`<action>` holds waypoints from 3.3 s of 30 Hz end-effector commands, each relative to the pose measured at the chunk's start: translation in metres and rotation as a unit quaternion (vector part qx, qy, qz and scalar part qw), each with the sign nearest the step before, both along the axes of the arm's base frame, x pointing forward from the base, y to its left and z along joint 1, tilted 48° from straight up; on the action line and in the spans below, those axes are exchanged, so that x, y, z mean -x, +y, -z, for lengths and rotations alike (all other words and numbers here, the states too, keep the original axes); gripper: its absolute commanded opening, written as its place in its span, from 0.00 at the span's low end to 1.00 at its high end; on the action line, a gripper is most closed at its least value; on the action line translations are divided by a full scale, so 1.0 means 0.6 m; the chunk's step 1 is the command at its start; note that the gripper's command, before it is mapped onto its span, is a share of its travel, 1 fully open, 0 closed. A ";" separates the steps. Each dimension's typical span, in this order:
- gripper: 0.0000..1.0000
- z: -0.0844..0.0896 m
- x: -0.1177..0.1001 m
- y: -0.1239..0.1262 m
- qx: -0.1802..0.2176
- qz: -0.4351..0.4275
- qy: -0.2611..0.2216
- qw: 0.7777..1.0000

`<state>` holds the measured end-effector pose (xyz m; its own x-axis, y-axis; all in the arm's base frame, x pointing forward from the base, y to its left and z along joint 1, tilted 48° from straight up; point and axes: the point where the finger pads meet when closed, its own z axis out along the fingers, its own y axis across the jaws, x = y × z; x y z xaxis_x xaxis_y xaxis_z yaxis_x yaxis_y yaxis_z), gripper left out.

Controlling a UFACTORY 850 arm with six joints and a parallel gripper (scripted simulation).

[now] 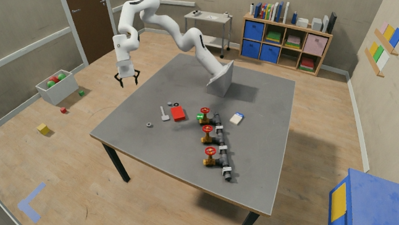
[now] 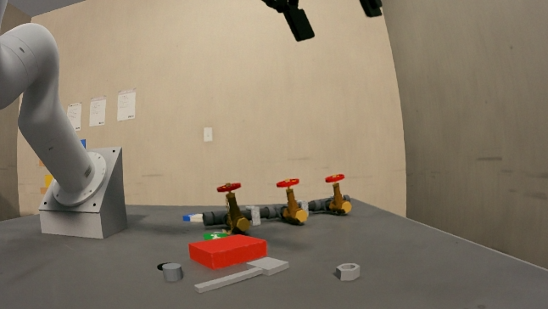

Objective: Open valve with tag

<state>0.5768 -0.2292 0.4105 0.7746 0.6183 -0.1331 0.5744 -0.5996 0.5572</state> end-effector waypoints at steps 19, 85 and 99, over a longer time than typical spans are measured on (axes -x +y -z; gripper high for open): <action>1.00 0.234 0.018 0.145 -0.029 0.138 0.011 0.990; 1.00 0.634 0.296 0.361 0.100 0.389 -0.104 0.910; 1.00 0.634 0.296 0.361 0.100 0.389 -0.104 0.910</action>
